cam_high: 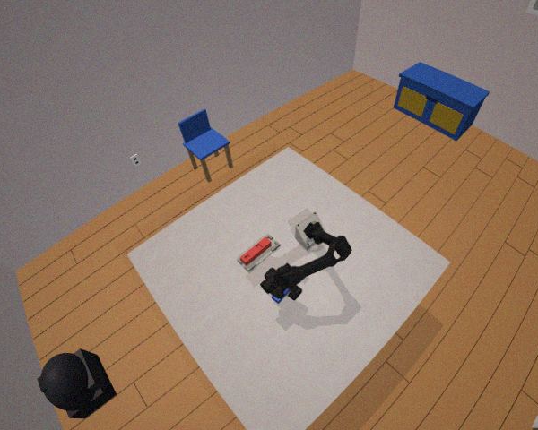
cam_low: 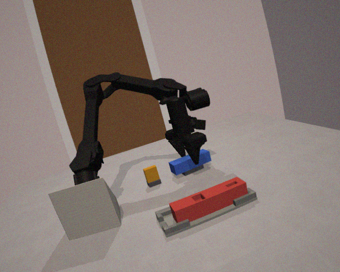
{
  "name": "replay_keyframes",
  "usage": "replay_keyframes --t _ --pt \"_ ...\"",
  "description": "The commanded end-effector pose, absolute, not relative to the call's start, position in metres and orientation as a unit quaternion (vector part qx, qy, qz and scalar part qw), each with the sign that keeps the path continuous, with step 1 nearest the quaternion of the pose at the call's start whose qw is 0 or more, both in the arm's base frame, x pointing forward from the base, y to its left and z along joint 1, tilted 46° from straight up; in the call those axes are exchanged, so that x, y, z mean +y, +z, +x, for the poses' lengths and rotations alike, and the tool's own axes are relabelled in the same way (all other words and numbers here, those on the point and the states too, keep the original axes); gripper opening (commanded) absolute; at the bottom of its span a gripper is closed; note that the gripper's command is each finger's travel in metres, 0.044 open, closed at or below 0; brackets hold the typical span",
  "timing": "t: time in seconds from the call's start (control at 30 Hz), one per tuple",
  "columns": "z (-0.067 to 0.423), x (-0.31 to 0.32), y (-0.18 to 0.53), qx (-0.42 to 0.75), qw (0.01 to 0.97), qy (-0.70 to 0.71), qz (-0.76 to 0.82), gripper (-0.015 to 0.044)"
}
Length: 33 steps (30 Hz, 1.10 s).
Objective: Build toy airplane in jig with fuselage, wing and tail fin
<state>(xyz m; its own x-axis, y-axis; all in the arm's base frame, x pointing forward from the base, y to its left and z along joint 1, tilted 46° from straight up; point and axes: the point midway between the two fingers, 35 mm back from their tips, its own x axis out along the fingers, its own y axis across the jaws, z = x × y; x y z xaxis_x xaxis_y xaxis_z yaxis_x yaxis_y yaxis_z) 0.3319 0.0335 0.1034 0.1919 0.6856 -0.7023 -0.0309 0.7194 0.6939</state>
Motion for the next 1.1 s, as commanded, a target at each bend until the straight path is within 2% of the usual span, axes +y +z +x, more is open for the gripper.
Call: replay_keyframes --t 0.0,0.13,0.43,0.7,0.9,1.07 --pt "0.333 0.039 0.099 0.584 0.719 0.25 0.282 0.044" --pt "0.333 0.042 0.096 0.584 0.719 0.25 0.282 0.044" --pt "0.333 0.042 0.096 0.584 0.719 0.25 0.282 0.0204" --pt "0.333 0.042 0.096 0.584 0.719 0.25 0.282 0.015" --pt "0.338 0.034 0.102 0.571 0.731 0.245 0.283 0.0" --pt "0.345 0.024 0.111 0.551 0.748 0.238 0.284 0.0"
